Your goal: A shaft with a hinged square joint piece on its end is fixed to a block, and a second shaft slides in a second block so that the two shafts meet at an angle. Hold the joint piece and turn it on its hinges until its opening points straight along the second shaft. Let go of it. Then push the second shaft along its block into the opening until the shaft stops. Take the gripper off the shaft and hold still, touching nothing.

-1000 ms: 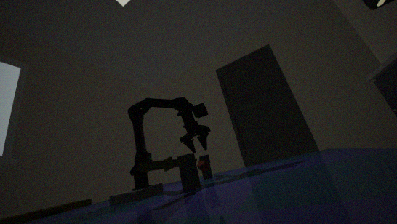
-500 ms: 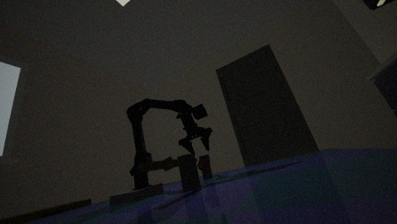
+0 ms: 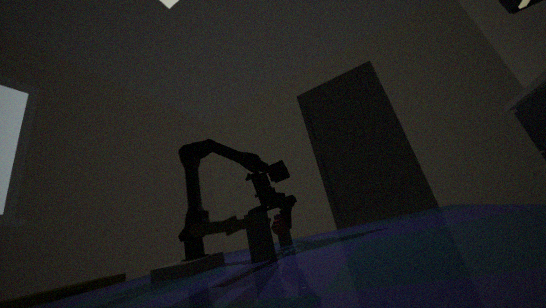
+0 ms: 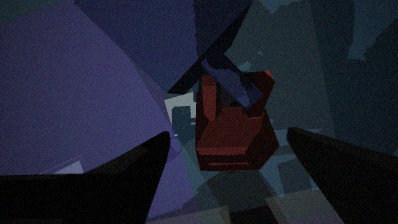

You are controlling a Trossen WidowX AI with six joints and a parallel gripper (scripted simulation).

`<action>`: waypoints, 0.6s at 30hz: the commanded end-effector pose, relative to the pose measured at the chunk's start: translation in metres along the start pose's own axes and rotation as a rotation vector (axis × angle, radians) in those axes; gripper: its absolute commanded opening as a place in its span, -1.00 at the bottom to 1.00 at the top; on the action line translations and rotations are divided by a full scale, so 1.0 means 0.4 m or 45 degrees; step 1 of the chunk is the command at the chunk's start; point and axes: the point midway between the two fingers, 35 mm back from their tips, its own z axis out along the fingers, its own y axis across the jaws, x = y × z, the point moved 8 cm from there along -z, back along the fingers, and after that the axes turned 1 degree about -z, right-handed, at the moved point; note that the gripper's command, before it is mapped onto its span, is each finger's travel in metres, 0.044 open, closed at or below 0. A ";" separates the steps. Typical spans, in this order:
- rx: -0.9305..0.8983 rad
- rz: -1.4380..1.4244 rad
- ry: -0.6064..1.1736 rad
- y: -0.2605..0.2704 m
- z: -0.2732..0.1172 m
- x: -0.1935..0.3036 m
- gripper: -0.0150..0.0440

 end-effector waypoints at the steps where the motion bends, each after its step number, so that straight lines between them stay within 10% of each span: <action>1: -0.004 -0.004 -0.002 0.002 0.015 0.005 1.00; 18: -0.004 -0.004 -0.003 0.002 0.077 0.004 1.00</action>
